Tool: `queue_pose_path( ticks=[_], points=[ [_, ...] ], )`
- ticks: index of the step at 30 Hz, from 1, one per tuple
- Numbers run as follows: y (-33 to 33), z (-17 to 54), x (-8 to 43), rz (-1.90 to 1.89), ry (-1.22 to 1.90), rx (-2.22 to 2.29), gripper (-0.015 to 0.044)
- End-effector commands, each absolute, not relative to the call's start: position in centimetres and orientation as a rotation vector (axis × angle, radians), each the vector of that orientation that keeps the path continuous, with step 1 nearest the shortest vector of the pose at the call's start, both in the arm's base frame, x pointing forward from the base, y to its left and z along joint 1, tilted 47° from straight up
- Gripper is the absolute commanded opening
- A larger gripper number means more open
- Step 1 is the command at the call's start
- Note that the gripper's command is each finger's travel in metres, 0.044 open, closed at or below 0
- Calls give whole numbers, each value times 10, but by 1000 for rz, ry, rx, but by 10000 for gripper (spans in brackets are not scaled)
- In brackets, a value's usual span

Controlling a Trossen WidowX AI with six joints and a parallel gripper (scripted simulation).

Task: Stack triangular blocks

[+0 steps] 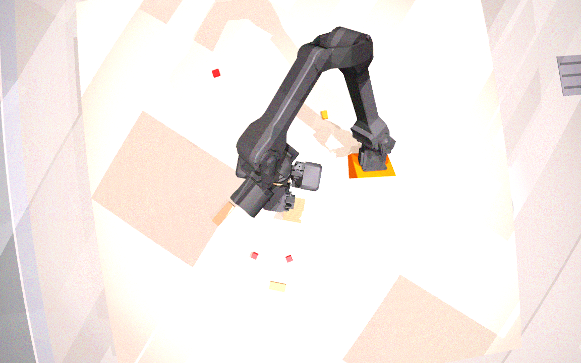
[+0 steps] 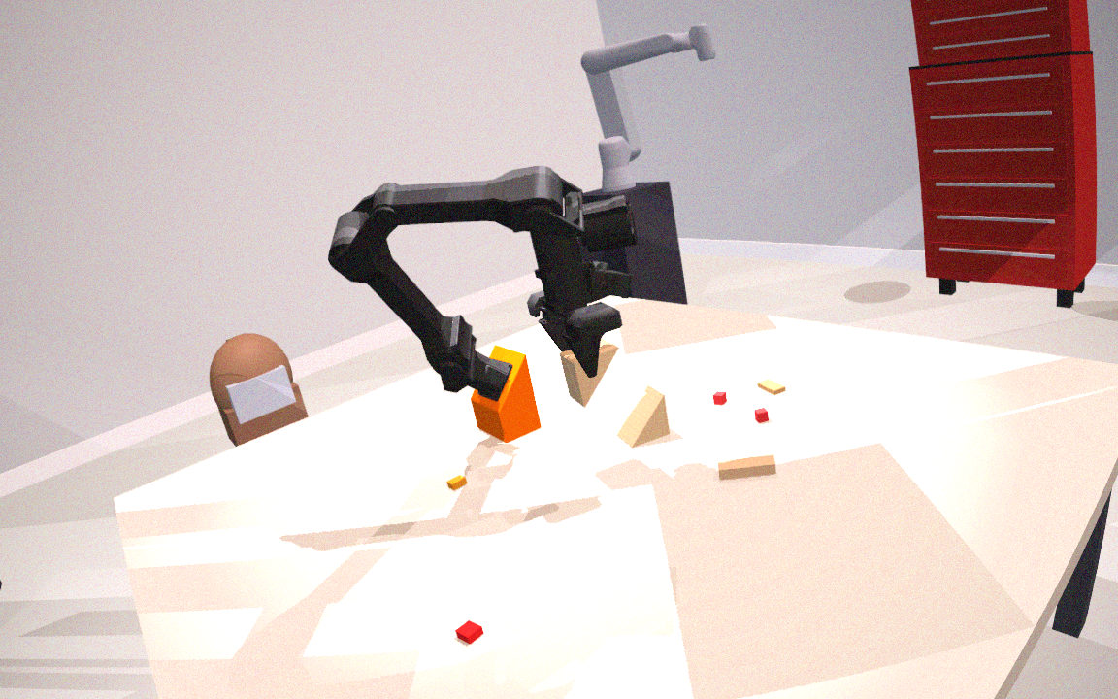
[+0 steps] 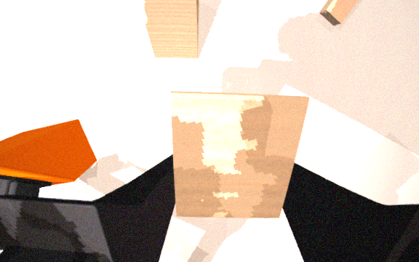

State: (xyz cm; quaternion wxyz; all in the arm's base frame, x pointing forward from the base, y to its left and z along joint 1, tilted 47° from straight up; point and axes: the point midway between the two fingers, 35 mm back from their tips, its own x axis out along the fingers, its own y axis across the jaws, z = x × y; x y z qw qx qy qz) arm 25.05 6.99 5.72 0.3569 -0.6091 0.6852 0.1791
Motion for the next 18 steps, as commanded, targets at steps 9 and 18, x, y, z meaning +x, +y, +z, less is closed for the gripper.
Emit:
queue_pose_path(
  ticks=[9,18],
  points=[
    [107,39,215,447,1795,-1577,0],
    [108,20,210,439,1799,-1580,0]
  ],
)
